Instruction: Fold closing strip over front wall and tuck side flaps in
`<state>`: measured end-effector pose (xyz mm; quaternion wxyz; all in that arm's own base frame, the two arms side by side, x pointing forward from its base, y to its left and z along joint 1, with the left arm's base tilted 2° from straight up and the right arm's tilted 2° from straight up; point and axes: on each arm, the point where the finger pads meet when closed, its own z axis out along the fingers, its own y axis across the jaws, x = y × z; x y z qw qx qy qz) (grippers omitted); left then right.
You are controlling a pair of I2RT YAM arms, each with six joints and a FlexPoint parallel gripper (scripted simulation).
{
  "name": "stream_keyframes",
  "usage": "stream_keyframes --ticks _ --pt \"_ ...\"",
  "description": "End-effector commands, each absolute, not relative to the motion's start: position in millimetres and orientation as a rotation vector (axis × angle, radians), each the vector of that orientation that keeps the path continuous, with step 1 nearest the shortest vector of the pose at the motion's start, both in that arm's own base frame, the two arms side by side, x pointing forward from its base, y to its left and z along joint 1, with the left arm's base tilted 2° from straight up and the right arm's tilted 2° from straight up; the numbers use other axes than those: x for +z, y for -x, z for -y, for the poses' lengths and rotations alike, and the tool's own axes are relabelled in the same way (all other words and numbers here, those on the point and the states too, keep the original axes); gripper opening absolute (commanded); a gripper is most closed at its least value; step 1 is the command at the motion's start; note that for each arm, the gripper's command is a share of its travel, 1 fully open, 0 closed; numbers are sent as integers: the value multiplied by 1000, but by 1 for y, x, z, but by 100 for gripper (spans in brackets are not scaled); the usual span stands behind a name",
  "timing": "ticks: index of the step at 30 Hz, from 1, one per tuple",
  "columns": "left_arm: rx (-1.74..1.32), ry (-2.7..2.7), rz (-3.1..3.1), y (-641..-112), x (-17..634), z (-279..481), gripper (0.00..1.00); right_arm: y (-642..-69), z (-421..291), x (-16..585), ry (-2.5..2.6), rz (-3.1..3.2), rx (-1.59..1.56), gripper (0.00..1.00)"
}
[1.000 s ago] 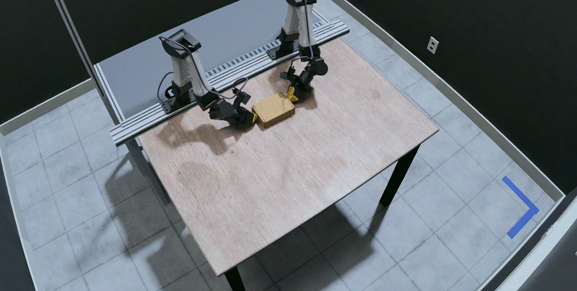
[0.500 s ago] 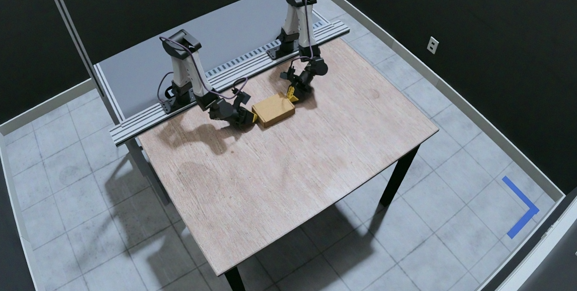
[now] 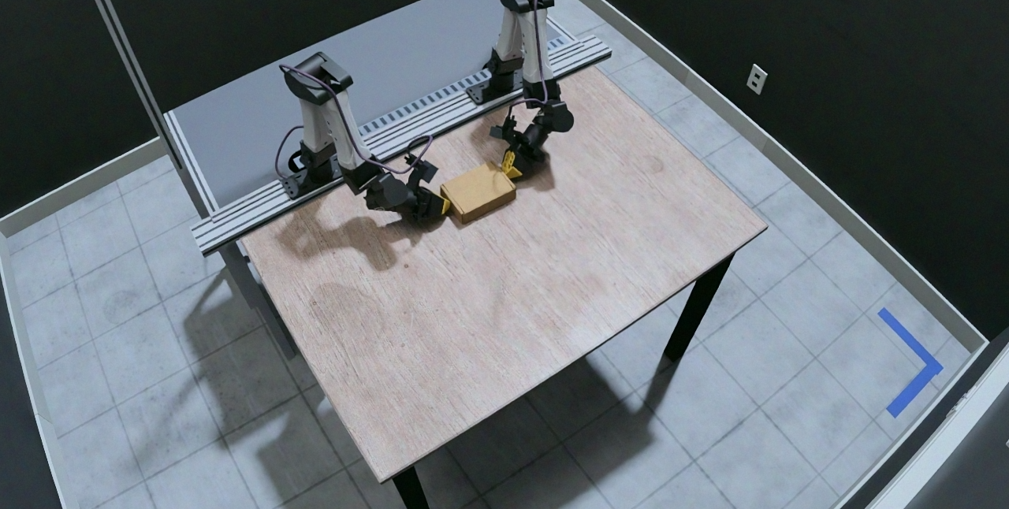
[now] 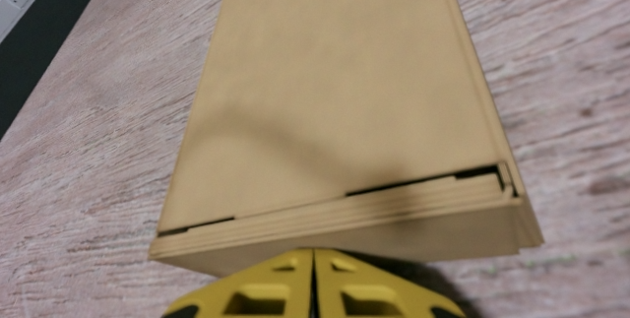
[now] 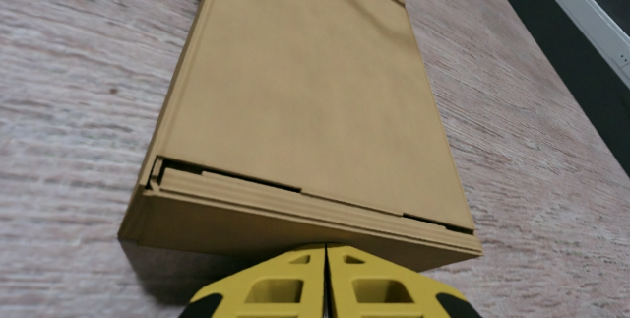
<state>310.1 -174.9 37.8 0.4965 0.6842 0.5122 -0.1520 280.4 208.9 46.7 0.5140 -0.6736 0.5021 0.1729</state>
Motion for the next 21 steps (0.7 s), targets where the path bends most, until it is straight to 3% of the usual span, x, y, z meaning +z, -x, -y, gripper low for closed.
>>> stream_keyframes --ticks 1,21 --pt "-436 -1674 -1237 -297 28 182 0 -272 -213 40 1635 -1189 455 0" --pt "-395 -1661 -1213 -307 42 176 0 -272 -206 37 1630 -1218 463 0"
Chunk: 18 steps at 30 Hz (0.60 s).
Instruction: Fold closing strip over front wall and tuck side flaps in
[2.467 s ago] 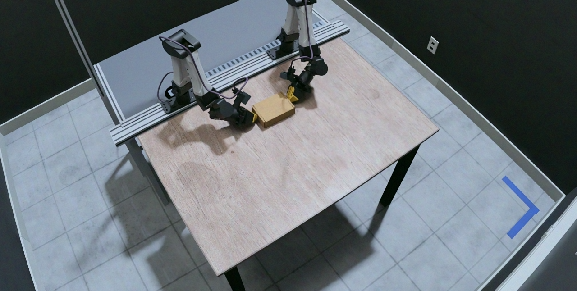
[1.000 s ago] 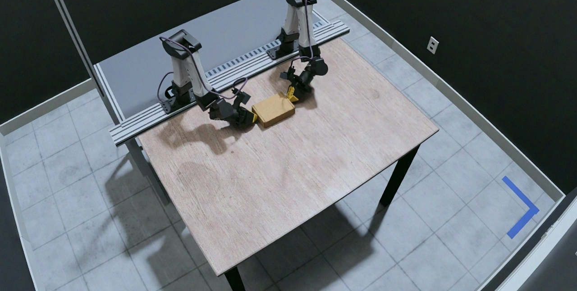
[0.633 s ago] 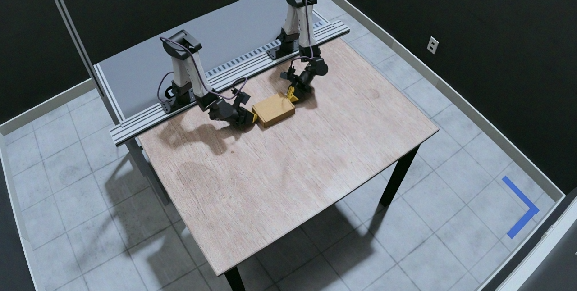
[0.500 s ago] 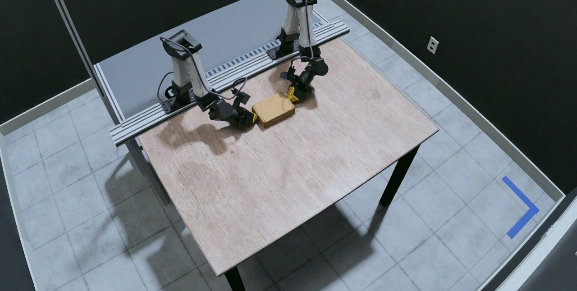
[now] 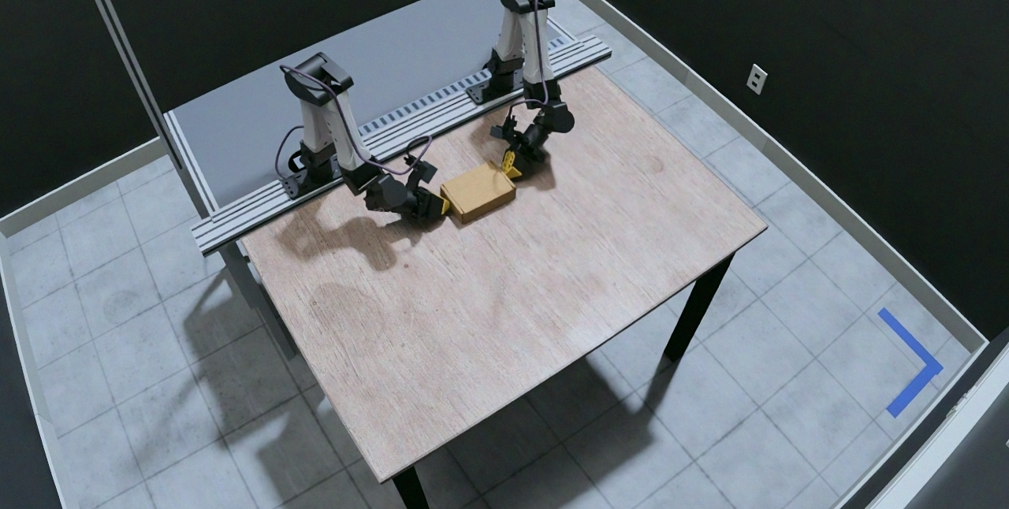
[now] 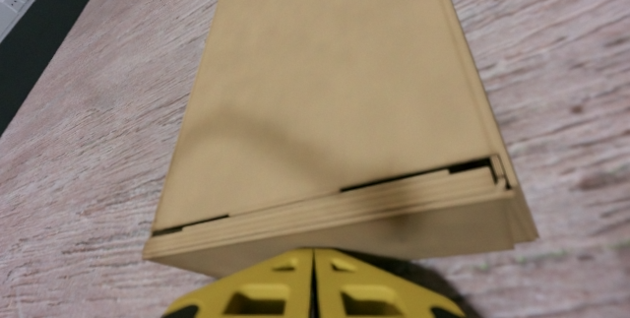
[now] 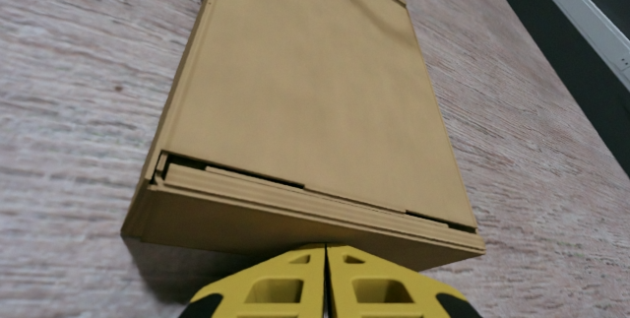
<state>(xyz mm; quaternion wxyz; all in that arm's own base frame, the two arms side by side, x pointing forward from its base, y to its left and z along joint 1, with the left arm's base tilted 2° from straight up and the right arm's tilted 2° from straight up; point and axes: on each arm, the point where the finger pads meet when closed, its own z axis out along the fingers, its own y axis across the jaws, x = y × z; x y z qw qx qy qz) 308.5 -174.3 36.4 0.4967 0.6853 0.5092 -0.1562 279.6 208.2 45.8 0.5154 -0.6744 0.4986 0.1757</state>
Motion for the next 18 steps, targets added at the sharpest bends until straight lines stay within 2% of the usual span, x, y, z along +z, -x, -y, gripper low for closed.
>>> stream_keyframes --ticks 1,18 --pt "-395 -1661 -1213 -307 42 176 0 -272 -206 37 1630 -1218 463 0" --pt "-367 -1657 -1190 -313 54 174 0 -278 -205 53 1620 -1177 426 0"
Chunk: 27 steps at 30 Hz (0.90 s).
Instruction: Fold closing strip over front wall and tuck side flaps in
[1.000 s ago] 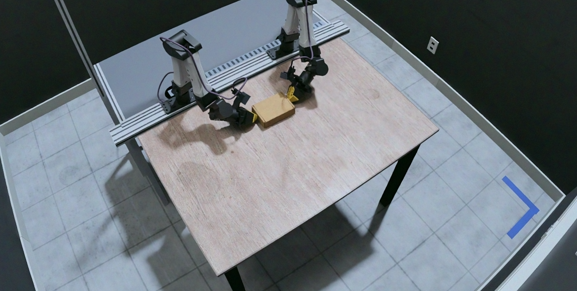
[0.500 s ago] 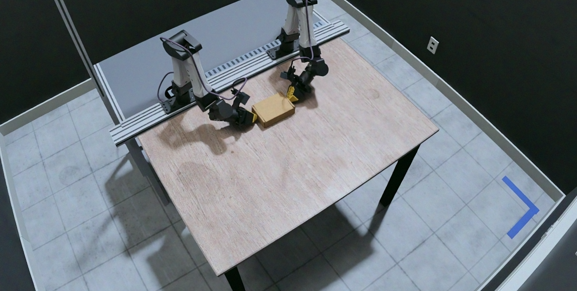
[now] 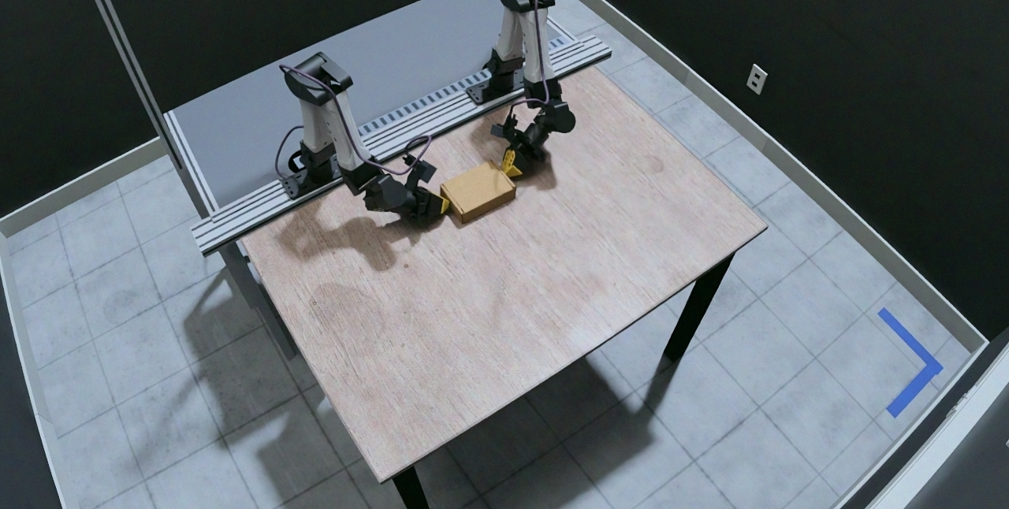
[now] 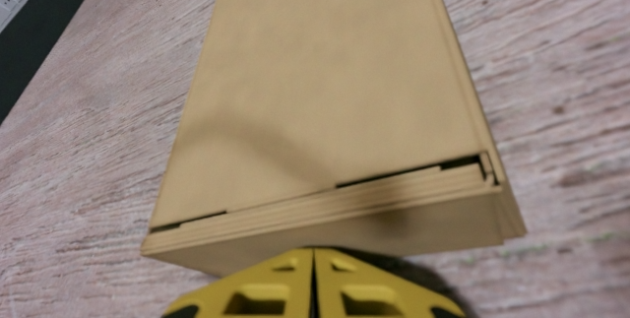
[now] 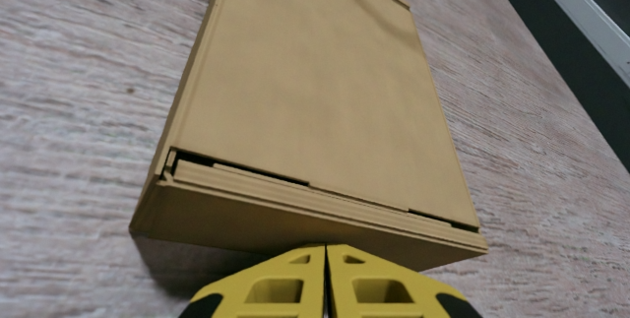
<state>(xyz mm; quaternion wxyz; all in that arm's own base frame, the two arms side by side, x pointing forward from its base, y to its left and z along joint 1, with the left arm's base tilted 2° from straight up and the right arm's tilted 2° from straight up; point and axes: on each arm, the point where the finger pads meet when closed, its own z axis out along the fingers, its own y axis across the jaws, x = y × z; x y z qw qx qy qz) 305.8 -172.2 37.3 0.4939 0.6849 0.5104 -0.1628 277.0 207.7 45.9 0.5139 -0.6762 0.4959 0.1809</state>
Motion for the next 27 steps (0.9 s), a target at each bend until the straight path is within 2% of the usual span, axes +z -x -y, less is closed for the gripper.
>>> stream_keyframes --ticks 1,7,27 --pt "-367 -1657 -1190 -313 54 174 0 -278 -205 53 1620 -1177 426 0" --pt "-425 -1664 -1244 -302 32 172 0 -278 -204 52 1621 -1180 428 0" --pt "-408 -1655 -1227 -312 54 165 0 -282 -199 60 1616 -1195 451 0"
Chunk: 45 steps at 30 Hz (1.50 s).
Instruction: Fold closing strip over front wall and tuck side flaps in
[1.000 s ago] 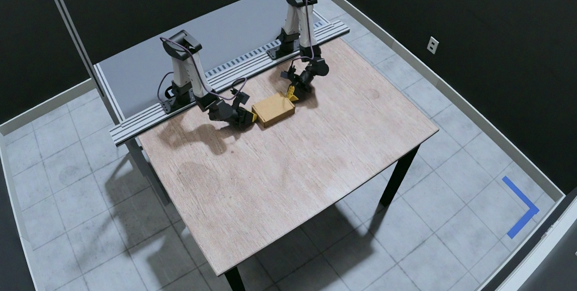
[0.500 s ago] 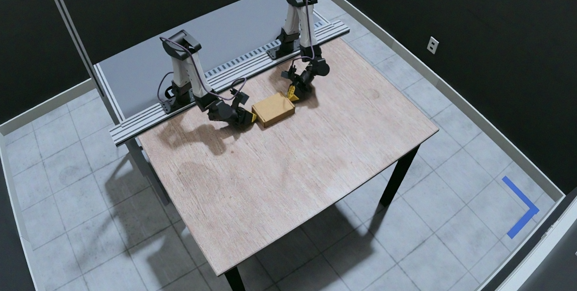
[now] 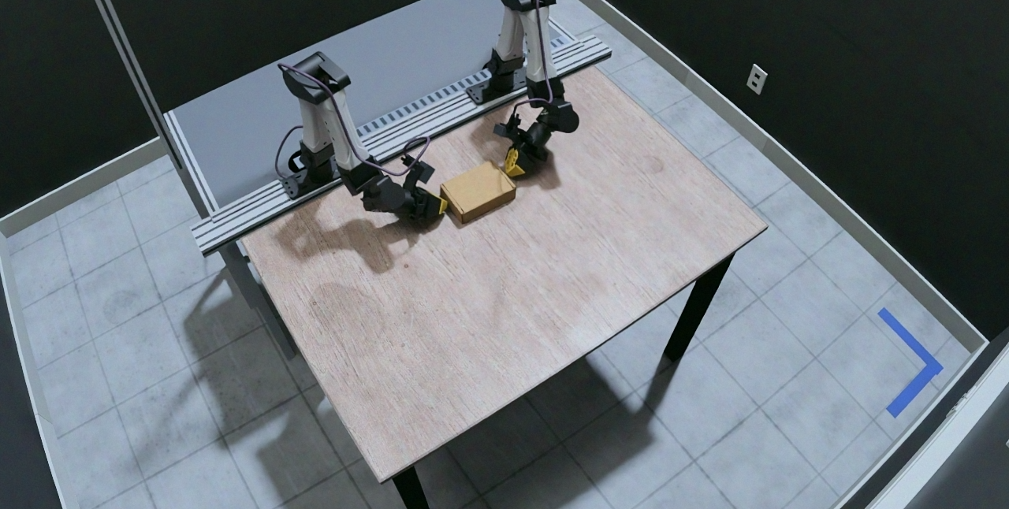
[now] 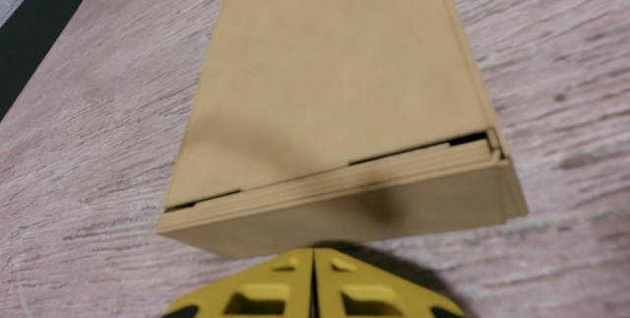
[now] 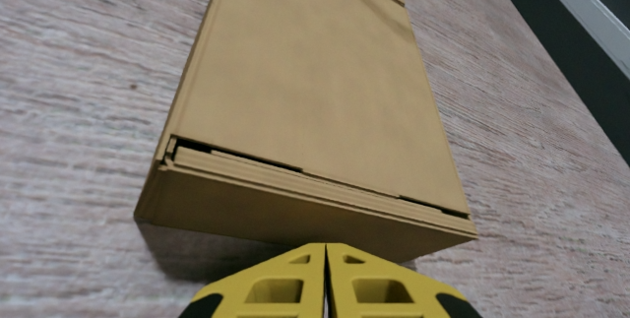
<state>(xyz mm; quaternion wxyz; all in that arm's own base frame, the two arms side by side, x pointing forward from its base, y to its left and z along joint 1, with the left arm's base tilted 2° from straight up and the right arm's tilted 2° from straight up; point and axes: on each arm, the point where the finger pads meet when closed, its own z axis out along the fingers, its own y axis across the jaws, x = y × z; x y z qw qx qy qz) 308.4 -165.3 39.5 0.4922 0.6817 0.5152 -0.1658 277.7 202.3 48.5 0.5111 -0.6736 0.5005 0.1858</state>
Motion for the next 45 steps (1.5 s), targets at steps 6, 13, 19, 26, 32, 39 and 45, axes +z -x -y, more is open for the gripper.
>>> stream_keyframes --ticks 6,13,19,26,32,39,45 --pt "-453 -1652 -1266 -311 57 160 0 -281 -194 63 1613 -1232 497 0" --pt "-505 -1648 -1311 -309 54 155 0 -281 -189 66 1611 -1263 536 0" --pt "-576 -1640 -1371 -306 49 150 0 -280 -184 67 1607 -1305 587 0" --pt "-618 -1637 -1399 -306 52 147 0 -279 -179 67 1602 -1343 633 0" --pt "-658 -1625 -1438 -306 56 141 0 -278 -174 63 1594 -1401 702 0" --pt "-714 -1614 -1482 -307 60 134 0 -278 -167 68 1584 -1440 755 0" --pt "-745 -1608 -1509 -307 61 131 0 -279 -164 70 1578 -1464 787 0"
